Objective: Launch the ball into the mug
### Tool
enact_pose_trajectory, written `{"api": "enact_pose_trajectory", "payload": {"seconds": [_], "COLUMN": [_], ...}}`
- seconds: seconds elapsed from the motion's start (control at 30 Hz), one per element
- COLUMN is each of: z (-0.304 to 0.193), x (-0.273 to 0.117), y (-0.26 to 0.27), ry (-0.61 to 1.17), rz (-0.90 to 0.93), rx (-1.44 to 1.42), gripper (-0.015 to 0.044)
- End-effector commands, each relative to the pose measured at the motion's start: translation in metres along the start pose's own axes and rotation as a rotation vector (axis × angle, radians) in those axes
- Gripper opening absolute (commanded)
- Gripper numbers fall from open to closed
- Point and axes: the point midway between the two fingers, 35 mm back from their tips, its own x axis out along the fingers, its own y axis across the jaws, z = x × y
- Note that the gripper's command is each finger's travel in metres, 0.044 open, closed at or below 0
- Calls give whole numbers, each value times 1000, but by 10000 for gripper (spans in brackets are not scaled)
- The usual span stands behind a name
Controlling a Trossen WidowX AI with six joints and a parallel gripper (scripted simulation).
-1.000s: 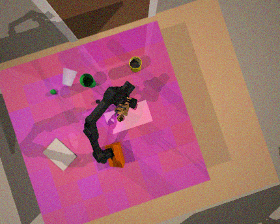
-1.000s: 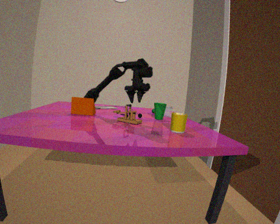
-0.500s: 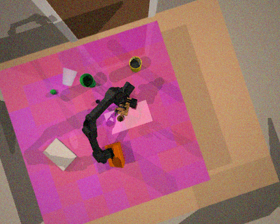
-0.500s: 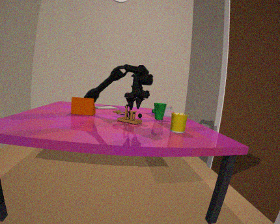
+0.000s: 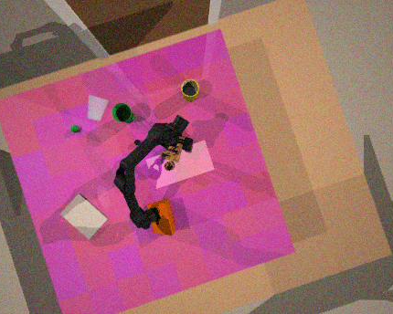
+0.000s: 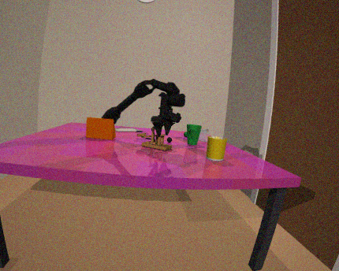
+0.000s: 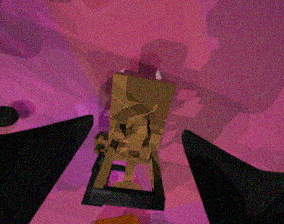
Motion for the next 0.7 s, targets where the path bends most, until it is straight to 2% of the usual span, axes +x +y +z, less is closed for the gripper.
{"api": "enact_pose_trajectory", "payload": {"seconds": [0.0,0.63,0.67], "z": [-1,-2,-1], "x": [7,35,32], "y": [0,1,1], "ry": [1,1,0], "rz": [5,7,2], "rx": [9,8,-1], "gripper": [440,440,414]}}
